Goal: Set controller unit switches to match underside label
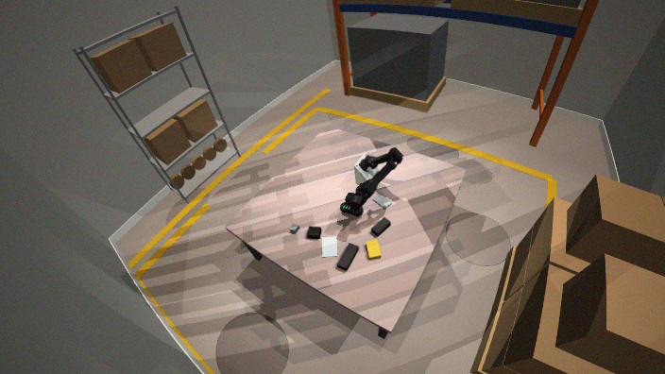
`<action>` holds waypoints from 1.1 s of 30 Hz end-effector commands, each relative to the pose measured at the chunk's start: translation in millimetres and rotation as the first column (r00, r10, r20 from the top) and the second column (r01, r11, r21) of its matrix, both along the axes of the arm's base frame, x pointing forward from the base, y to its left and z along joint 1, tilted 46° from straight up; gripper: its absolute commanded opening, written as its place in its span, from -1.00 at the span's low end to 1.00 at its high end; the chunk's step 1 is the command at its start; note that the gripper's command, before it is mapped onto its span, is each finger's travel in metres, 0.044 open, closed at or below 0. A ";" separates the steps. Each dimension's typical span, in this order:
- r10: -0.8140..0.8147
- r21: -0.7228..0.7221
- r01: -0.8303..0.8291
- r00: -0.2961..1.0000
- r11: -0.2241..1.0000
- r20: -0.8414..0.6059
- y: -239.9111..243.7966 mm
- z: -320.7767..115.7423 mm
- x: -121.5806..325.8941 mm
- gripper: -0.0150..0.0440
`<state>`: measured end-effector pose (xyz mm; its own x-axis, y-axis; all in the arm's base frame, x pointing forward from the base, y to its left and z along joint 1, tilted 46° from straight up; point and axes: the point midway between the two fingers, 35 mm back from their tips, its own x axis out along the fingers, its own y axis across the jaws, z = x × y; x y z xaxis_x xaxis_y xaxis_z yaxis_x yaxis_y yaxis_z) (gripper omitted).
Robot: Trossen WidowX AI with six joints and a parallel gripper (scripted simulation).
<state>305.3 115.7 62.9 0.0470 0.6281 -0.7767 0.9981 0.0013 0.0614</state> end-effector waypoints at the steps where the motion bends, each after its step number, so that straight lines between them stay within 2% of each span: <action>1: -0.003 0.003 0.003 1.000 1.000 0.000 -4.9 0.2 0.7 0.65; 33: 0.001 0.069 -0.001 1.000 0.998 0.000 -31.5 2.6 0.5 0.65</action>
